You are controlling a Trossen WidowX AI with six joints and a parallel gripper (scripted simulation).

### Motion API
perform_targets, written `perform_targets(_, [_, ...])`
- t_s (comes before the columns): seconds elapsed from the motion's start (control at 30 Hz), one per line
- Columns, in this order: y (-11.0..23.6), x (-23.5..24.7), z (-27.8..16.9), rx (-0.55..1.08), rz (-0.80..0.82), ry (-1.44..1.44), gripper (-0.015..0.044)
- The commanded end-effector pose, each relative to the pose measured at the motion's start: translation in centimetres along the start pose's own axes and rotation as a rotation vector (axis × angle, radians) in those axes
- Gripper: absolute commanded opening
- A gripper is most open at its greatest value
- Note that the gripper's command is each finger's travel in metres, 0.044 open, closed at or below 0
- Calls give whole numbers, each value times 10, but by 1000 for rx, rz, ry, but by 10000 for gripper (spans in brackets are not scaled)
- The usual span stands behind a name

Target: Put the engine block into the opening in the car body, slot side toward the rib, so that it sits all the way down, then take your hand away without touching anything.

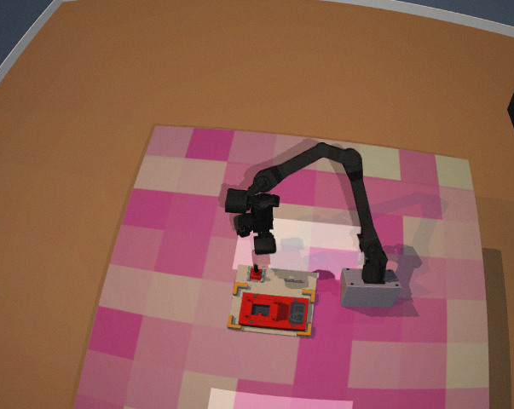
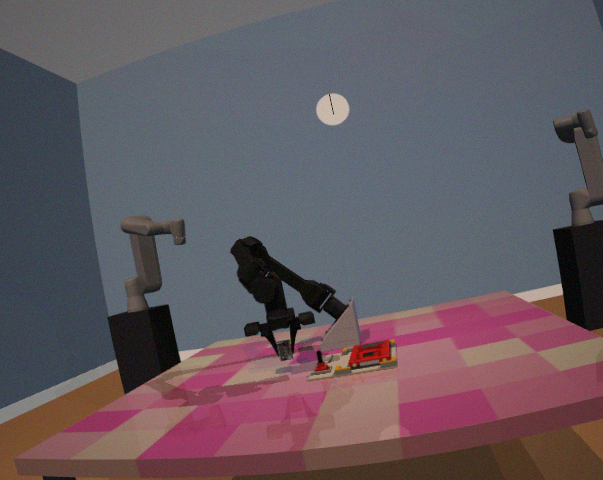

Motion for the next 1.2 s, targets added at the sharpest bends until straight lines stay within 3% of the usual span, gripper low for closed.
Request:
perform_targets(0.0, [14,-1,2,-6,3,-7,0])
perform_targets(0.73, [82,-2,-6,-5,-2,-6,0])
perform_targets(0.97, [56,-1,-6,-6,-3,-6,0])
perform_targets(1.17, [58,-2,-7,-19,0,-6,0])
Point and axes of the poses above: the point midway between the two fingers, 35 mm back from their tips, its own y axis back along the fingers, its own x axis across the jaws, z = x × y, the point moved 9 cm from there along y, back along the fingers, and after that the axes turned 12 degrees about -y, right-handed, at the moved point
